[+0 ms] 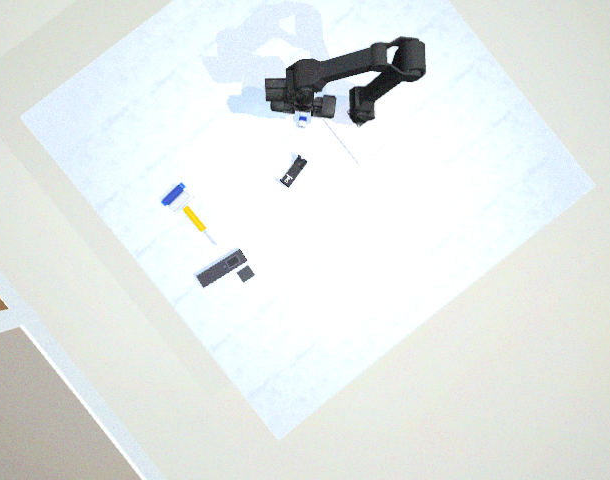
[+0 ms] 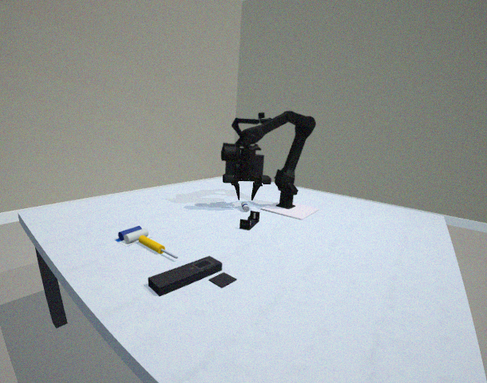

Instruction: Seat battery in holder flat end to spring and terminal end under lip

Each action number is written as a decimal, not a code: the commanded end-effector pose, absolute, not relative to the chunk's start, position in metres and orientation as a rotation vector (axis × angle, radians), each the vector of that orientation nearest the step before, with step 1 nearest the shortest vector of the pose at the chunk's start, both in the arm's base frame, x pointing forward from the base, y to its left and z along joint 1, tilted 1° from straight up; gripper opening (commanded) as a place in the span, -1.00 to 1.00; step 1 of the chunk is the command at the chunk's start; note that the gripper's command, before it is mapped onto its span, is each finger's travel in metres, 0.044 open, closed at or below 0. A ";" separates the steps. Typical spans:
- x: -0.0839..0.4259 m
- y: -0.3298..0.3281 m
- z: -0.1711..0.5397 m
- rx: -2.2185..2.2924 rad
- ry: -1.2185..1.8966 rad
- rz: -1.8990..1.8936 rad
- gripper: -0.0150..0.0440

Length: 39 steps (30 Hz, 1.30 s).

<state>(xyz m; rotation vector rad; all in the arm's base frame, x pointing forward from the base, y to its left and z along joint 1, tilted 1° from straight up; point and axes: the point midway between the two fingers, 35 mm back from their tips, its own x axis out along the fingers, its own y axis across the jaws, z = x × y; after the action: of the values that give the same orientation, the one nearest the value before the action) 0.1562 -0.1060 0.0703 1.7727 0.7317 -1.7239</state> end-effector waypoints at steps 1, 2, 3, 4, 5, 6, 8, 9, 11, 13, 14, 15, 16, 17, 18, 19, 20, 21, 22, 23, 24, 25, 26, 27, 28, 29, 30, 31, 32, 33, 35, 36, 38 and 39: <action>0.156 -0.106 0.063 1.773 0.731 -1.731 0.34; 0.156 -0.106 0.061 1.773 0.731 -1.731 0.34; 0.156 -0.106 0.060 1.773 0.731 -1.731 0.34; 0.156 -0.106 0.058 1.773 0.731 -1.731 0.34; 0.157 -0.106 0.056 1.773 0.731 -1.731 0.34; 0.157 -0.106 0.055 1.773 0.731 -1.731 0.34; 0.157 -0.106 0.052 1.773 0.731 -1.731 0.34; 0.157 -0.106 0.050 1.773 0.731 -1.731 0.34; 0.156 -0.106 0.047 1.773 0.731 -1.731 0.34; 0.156 -0.106 0.044 1.773 0.731 -1.731 0.34; 0.156 -0.106 0.042 1.773 0.731 -1.731 0.34; 0.156 -0.106 0.040 1.773 0.731 -1.731 0.34; 0.156 -0.106 0.039 1.773 0.731 -1.731 0.34; 0.156 -0.106 0.037 1.773 0.731 -1.731 0.34; 0.156 -0.105 0.036 1.773 0.731 -1.731 0.34; 0.156 -0.105 0.034 1.773 0.731 -1.731 0.34; 0.156 -0.105 0.034 1.773 0.731 -1.731 0.34; 0.156 -0.105 0.033 1.773 0.731 -1.731 0.34; 0.156 -0.105 0.033 1.773 0.731 -1.731 0.25; 0.156 -0.105 0.033 1.773 0.731 -1.731 0.16; 0.156 -0.105 0.033 1.773 0.731 -1.731 0.07; 0.156 -0.105 0.033 1.773 0.731 -1.731 -0.02; 0.156 -0.105 0.033 1.773 0.731 -1.731 -0.11; 0.156 -0.105 0.033 1.773 0.731 -1.731 -0.13; 0.156 -0.105 0.033 1.773 0.731 -1.731 -0.15; 0.156 -0.105 0.033 1.773 0.731 -1.731 -0.17; 0.156 -0.105 0.033 1.773 0.731 -1.731 -0.20; 0.156 -0.105 0.033 1.773 0.731 -1.731 -0.21; 0.156 -0.105 0.033 1.773 0.731 -1.731 -0.21; 0.156 -0.105 0.033 1.773 0.731 -1.731 -0.21; 0.156 -0.105 0.033 1.773 0.731 -1.731 -0.21; 0.156 -0.105 0.034 1.773 0.731 -1.731 -0.21; 0.156 -0.106 0.043 1.773 0.731 -1.731 -0.21; 0.157 -0.106 0.051 1.773 0.731 -1.731 -0.21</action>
<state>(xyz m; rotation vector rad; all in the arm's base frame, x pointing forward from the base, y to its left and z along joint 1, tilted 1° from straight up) 0.1540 -0.1039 0.0374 1.7694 0.7470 -1.7390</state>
